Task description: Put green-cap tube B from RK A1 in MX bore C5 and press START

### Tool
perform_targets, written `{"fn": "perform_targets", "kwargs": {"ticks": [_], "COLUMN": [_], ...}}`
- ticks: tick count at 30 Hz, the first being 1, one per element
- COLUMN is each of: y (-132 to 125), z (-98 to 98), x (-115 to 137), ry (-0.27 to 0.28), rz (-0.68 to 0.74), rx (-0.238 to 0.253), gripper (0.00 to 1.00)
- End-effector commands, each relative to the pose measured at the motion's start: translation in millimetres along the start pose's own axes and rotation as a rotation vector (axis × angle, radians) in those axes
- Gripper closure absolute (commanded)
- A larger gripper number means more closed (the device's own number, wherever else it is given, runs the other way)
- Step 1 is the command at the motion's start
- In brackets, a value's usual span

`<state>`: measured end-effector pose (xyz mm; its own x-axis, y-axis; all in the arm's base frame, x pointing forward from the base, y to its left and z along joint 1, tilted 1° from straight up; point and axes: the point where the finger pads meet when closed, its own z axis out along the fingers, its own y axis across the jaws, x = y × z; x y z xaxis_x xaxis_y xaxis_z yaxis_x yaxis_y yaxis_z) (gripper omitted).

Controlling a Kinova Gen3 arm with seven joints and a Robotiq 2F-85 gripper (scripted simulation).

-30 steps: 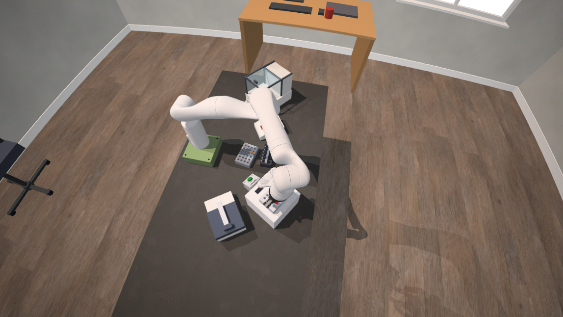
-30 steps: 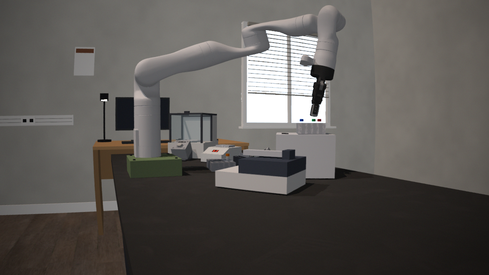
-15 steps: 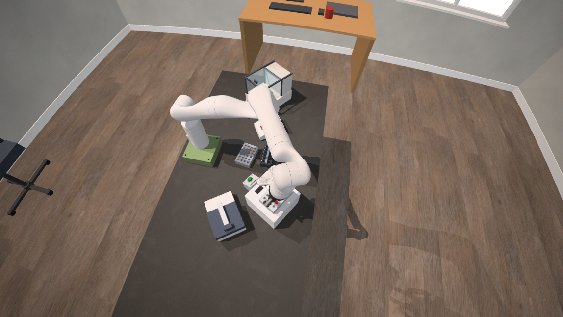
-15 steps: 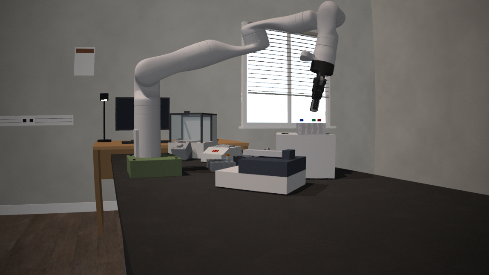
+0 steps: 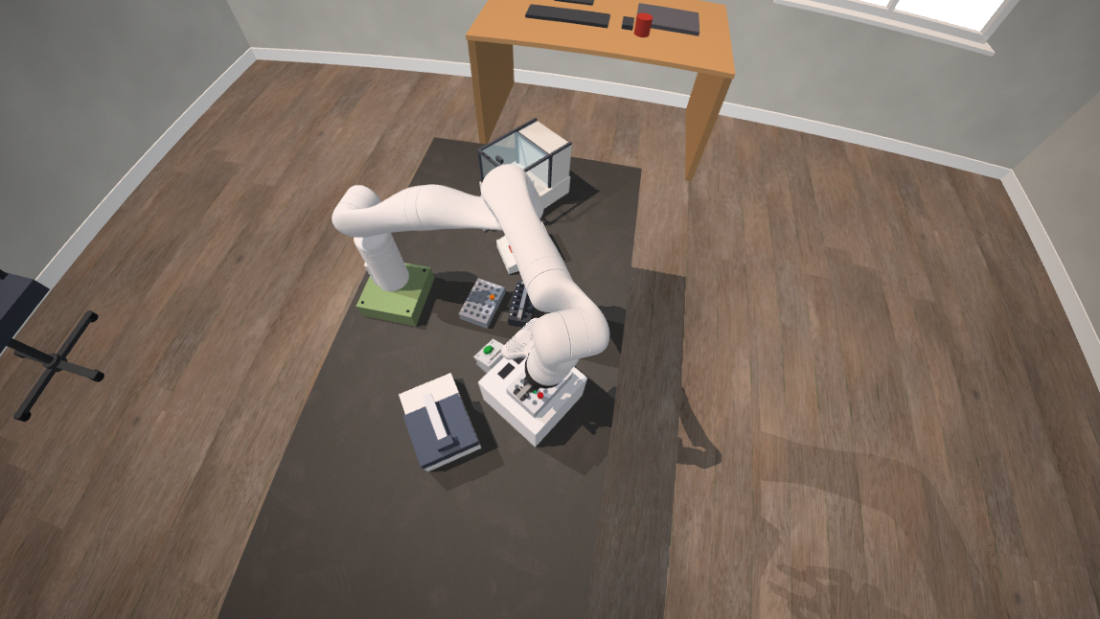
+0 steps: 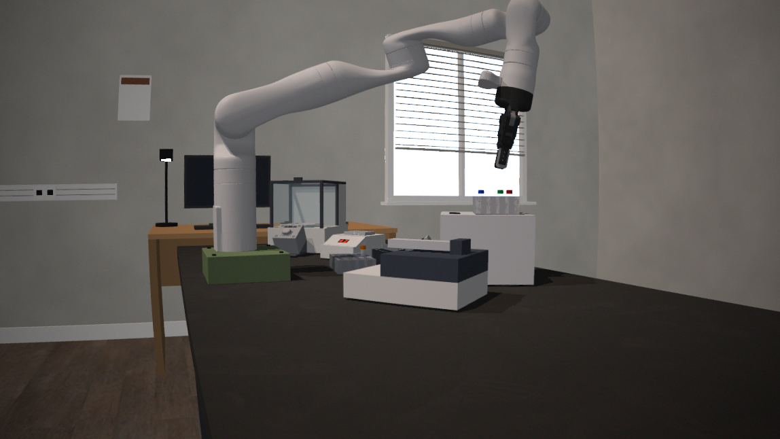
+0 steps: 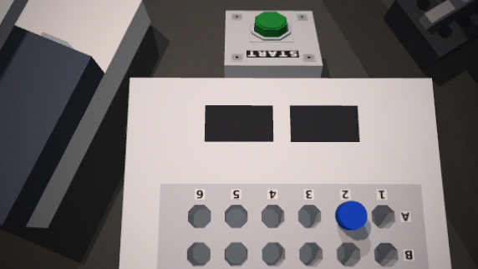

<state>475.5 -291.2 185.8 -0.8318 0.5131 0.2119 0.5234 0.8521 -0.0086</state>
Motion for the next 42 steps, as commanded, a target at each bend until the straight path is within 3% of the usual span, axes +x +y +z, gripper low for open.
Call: {"fn": "perform_targets", "kwargs": {"ticks": [1, 12, 42], "y": [0, 0, 4], "z": [-1.8, -13.2, 6.7], "x": [0, 3, 87], "ry": [-0.002, -0.002, -0.001], "rz": [0.0, 0.0, 0.0], "rx": [0.0, 0.0, 0.0], "gripper": [0.58, 0.58, 0.58]}}
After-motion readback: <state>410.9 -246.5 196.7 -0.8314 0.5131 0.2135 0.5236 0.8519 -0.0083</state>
